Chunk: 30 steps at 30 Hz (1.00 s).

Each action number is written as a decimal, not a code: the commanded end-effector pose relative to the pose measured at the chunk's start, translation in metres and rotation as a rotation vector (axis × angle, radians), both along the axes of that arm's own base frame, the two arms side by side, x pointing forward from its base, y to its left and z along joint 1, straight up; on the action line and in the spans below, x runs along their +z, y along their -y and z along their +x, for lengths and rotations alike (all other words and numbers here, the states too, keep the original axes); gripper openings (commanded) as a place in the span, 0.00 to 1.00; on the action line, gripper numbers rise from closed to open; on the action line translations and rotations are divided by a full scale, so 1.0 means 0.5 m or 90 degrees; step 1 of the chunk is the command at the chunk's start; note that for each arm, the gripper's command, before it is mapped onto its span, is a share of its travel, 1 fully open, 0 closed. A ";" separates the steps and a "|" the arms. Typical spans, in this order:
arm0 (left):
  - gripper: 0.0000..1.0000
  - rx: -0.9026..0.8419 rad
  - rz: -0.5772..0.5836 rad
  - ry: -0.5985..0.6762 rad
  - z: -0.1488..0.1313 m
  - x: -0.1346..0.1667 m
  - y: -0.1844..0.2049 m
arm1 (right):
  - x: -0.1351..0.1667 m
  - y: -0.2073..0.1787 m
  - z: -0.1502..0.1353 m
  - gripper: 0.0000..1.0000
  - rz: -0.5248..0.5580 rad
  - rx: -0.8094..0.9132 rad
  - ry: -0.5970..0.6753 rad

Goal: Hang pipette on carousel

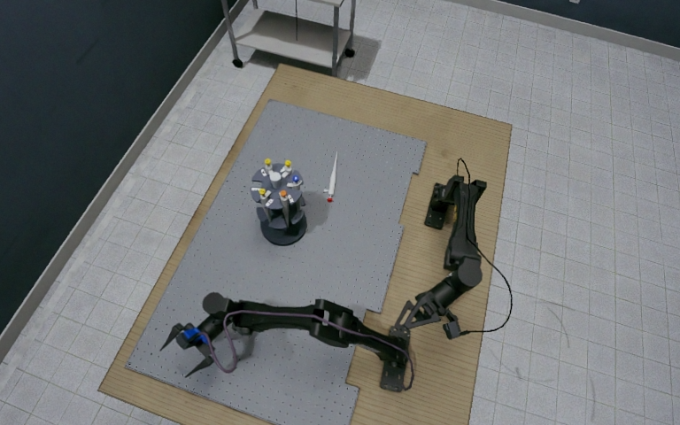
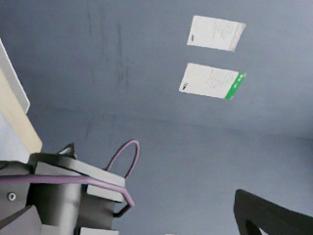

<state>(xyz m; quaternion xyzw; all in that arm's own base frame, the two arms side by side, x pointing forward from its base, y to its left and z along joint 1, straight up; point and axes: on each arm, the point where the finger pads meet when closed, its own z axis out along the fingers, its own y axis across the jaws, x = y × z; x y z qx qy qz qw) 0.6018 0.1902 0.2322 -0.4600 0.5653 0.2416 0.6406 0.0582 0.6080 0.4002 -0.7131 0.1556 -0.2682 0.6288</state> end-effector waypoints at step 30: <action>1.00 -0.013 0.003 0.016 -0.023 0.078 -0.107 | 0.101 0.247 -0.074 1.00 0.046 0.074 -0.184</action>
